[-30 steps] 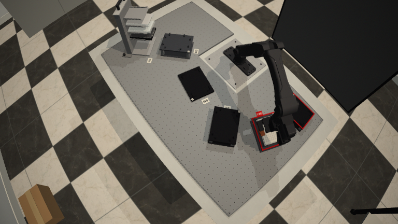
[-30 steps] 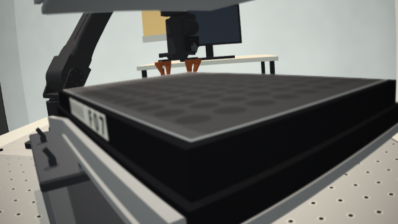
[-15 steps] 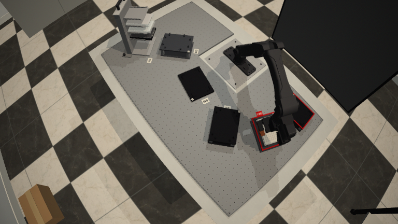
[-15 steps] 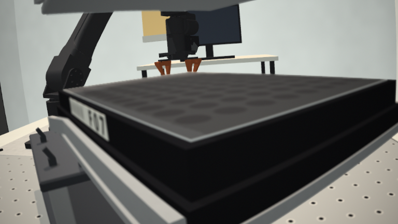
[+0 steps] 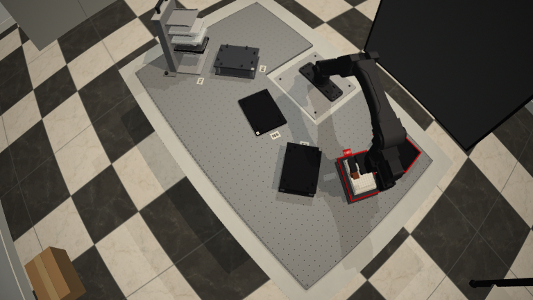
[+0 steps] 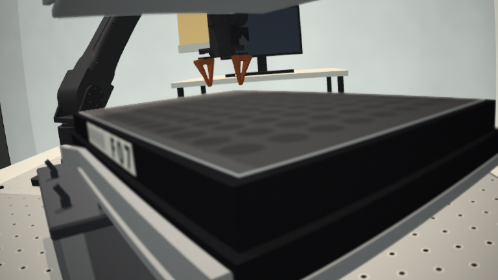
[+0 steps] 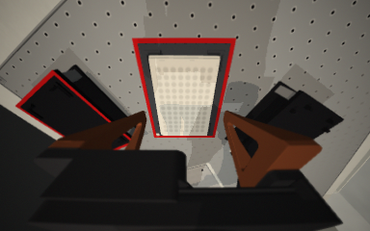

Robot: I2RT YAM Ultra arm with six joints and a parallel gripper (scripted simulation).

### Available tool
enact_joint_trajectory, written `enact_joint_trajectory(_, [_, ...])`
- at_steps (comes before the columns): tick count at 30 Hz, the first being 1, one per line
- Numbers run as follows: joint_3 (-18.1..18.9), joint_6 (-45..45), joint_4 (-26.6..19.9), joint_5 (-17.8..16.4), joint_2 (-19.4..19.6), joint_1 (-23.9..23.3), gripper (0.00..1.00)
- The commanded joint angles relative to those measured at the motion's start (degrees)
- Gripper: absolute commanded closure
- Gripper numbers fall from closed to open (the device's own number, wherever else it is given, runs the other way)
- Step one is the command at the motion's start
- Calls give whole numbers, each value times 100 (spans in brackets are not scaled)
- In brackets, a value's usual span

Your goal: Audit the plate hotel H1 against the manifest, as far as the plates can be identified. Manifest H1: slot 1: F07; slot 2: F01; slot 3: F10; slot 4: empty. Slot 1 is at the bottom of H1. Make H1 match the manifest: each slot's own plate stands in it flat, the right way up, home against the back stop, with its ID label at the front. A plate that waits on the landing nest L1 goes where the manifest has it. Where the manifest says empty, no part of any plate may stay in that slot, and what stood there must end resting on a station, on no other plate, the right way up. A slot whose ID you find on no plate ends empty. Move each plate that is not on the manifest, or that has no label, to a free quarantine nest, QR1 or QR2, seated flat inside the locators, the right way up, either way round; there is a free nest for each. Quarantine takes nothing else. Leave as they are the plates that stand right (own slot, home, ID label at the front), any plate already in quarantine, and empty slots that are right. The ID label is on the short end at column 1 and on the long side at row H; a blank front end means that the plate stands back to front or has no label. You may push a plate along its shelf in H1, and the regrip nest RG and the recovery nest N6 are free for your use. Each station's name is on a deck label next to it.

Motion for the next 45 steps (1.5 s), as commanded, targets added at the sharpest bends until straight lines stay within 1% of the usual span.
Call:
enact_joint_trajectory(1, [323,2,-351,-2,-17,32,0])
enact_joint_trajectory(2, [413,5,-430,-2,48,36,0])
enact_joint_trajectory(6, [761,13,-730,-2,-1,48,0])
enact_joint_trajectory(10, [826,13,-776,-3,-21,49,0])
enact_joint_trajectory(11, [929,41,-850,-1,152,79,0])
enact_joint_trajectory(13, [1094,43,-970,-2,178,72,0])
enact_joint_trajectory(15, [1258,45,-962,-4,76,44,0])
enact_joint_trajectory(17, [1258,45,-962,-4,76,44,0])
enact_joint_trajectory(18, [1361,44,-971,-4,73,40,0])
enact_joint_trajectory(19, [1462,45,-972,-4,215,43,0])
enact_joint_trajectory(20, [1553,46,-968,-4,269,46,0])
enact_joint_trajectory(21, [1127,17,-1026,0,13,28,0])
enact_joint_trajectory(32, [1205,17,-1026,2,-343,36,0])
enact_joint_trajectory(34, [1205,17,-1026,2,-343,36,0])
enact_joint_trajectory(39, [1261,16,-1026,3,-496,40,0])
enact_joint_trajectory(45, [1271,16,-1026,4,-509,40,0])
